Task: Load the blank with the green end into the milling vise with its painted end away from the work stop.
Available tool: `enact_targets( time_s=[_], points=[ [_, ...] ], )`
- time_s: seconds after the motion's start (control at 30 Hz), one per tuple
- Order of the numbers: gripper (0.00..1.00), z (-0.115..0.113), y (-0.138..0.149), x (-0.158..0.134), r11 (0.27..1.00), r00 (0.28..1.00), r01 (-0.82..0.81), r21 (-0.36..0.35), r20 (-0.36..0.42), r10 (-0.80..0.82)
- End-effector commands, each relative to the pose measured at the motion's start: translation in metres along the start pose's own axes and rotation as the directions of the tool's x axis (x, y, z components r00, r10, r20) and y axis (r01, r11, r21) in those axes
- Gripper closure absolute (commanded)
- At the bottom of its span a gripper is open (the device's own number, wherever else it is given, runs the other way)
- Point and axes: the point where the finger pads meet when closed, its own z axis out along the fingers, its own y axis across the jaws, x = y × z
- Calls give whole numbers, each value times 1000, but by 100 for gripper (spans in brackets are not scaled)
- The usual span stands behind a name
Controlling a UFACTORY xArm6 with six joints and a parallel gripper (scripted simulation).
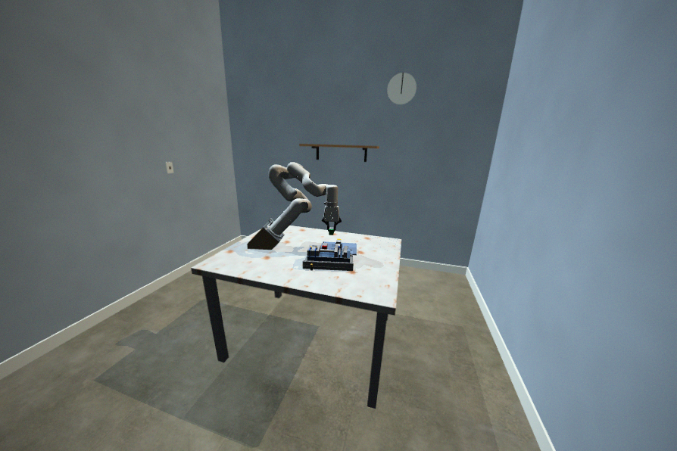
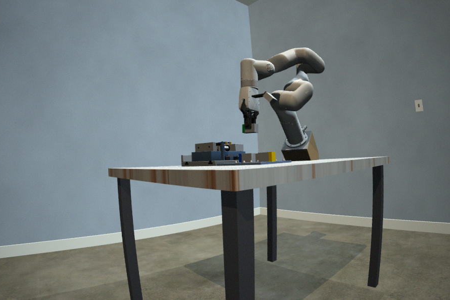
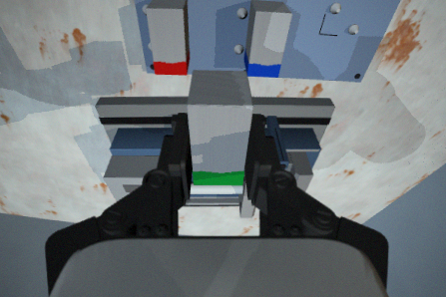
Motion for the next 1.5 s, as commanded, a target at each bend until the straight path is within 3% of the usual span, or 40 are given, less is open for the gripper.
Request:
enact_targets(
  time_s=[0.0, 0.17, 0.4, 0.73, 0.97, 1.3, 1.47],
  points=[
    [100, 0, 8, -18, 1000, 1000, 3, 0, -15, -3],
    [100, 2, 18, -41, 1000, 999, 9, 4, -38, -9],
    [100, 2, 18, -41, 1000, 999, 9, 4, -38, -9],
    [100, 5, 38, -86, 1000, 999, 9, 5, -37, -9],
    [100, 5, 38, -86, 1000, 999, 9, 5, -37, -9],
    [100, 10, 61, -141, 1000, 999, 9, 5, -36, -9],
    [100, 10, 61, -141, 1000, 999, 9, 5, -36, -9]
  ],
)
